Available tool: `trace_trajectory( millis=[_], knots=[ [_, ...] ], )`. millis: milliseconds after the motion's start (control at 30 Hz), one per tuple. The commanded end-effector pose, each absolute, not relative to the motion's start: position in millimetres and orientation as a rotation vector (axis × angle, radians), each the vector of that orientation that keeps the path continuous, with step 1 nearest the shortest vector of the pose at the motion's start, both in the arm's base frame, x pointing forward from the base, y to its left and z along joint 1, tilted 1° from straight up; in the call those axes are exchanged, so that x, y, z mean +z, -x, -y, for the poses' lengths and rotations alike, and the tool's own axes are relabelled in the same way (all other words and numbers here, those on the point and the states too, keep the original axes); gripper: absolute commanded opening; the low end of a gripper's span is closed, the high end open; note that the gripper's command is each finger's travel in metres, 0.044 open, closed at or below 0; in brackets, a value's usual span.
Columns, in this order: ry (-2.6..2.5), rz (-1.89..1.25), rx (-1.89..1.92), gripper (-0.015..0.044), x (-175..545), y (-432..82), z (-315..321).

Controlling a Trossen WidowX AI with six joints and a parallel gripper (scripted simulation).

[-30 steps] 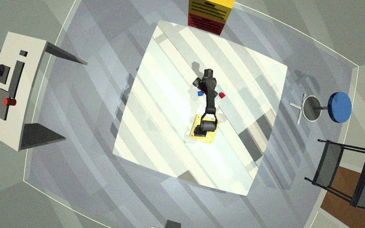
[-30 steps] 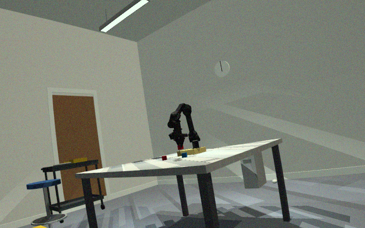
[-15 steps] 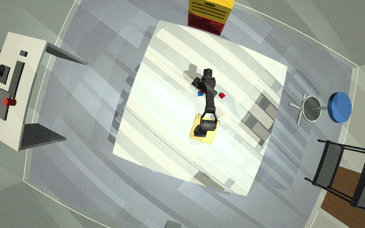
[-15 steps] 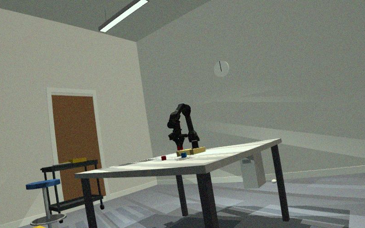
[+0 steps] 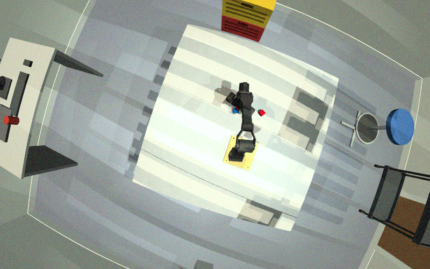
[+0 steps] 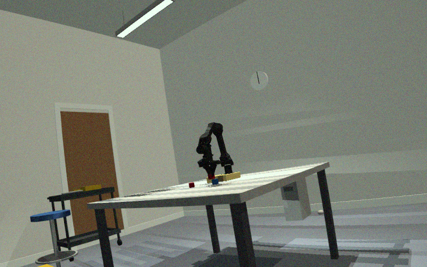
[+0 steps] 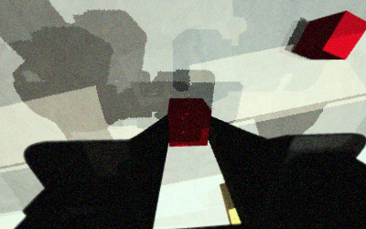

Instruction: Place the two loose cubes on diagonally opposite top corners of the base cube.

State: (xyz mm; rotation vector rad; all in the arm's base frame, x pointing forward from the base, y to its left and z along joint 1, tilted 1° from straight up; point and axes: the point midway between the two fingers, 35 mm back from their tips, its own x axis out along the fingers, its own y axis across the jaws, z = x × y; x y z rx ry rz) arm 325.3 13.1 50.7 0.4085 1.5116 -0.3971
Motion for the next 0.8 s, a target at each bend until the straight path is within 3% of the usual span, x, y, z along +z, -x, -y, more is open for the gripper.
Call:
trace_trajectory(
  millis=[0, 567, 700, 767],
  knots=[
    [-0.409, -1.515, -0.393, 0.0105, 49.0, -324.6, -13.7],
    [-0.412, -1.515, -0.396, 0.0105, 47.9, -324.6, -13.7],
    [-0.412, -1.515, -0.396, 0.0205, 47.9, -324.6, -13.7],
    [-0.412, -1.515, -0.396, 0.0205, 47.9, -324.6, -13.7]
  ],
)
